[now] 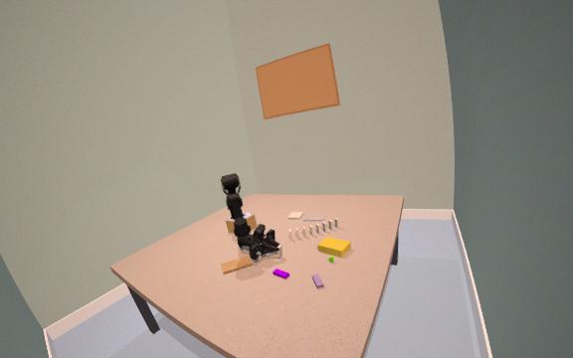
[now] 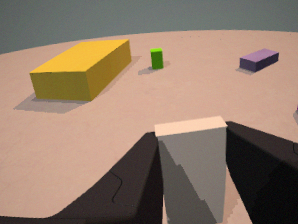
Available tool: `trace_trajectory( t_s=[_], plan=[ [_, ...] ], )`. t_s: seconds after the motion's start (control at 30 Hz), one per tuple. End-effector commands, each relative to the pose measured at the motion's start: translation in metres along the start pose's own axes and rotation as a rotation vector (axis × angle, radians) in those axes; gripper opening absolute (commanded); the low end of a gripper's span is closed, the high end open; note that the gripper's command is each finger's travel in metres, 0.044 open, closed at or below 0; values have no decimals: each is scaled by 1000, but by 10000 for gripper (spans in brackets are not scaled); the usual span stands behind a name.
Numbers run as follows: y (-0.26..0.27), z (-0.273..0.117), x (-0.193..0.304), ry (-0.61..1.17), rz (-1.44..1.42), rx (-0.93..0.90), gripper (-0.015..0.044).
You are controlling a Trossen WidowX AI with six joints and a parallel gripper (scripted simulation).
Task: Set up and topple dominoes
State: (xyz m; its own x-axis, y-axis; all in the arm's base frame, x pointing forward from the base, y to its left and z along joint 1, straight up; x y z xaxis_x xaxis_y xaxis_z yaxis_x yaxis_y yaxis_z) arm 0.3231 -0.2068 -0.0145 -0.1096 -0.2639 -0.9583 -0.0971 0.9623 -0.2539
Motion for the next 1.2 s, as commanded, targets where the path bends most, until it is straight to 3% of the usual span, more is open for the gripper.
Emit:
trace_trajectory(
  t_s=[0.0, 0.07, 0.5, 0.93, 1.17],
  plan=[
    [1, 0, 1, -2, -8, -4, 107],
    [1, 0, 1, -2, -8, -4, 107],
    [1, 0, 1, -2, -8, -4, 440],
    [-14, -3, -47, 10, -1, 0, 440],
    [-36, 61, -51, 195, -22, -11, 440]
  ],
)
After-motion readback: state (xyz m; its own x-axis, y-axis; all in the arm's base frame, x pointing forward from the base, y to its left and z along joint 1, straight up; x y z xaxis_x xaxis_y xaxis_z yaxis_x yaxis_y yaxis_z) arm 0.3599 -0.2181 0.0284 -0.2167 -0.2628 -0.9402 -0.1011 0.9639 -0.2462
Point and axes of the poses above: the point midway between the two fingers, 35 mm back from their tips, its own z axis out along the fingers, its own y axis across the jaws, x = y × z, the point moved 5 cm from there along -z, back along the fingers, and after that the axes turned 12 degrees about -z, right-handed, at the moved point
